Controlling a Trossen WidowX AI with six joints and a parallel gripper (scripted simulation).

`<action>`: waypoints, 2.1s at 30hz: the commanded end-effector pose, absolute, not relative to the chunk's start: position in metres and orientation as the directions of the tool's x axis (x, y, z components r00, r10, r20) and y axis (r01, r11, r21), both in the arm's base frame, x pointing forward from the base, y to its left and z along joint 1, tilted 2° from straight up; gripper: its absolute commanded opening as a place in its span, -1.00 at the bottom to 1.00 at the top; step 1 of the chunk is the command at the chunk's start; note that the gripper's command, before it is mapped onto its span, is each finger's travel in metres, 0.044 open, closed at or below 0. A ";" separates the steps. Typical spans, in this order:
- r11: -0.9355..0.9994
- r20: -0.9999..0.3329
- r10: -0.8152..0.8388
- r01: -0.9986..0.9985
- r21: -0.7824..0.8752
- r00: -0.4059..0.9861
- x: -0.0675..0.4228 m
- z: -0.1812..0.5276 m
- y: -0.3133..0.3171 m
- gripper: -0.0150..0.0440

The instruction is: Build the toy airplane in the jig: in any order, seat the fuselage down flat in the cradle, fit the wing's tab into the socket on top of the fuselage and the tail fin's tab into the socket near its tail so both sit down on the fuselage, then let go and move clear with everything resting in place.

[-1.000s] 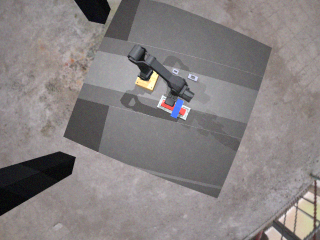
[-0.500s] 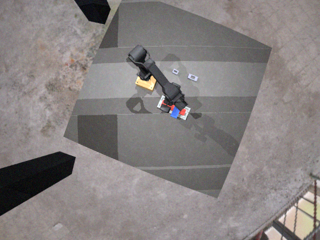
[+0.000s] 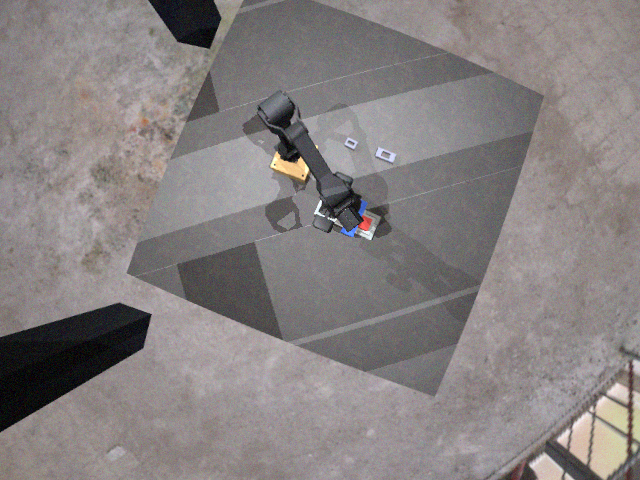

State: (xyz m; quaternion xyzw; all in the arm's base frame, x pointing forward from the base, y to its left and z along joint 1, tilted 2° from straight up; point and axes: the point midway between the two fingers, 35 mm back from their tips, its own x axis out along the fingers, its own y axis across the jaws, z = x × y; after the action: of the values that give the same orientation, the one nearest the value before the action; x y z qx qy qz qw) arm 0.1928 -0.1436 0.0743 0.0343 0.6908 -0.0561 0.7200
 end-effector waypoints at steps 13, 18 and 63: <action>0.992 -0.999 -0.036 0.124 -0.031 0.033 0.192 0.073 -0.145 -0.27; 0.992 -0.999 -0.036 0.124 -0.031 0.033 0.192 0.073 -0.145 -0.27; 0.991 -0.998 -0.037 0.128 -0.031 0.043 0.194 0.035 -0.147 -0.40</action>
State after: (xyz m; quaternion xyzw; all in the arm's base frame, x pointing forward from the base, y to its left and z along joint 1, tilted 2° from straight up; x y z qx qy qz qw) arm 0.1938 -0.1471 0.0345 0.0335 0.6898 -0.0569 0.7209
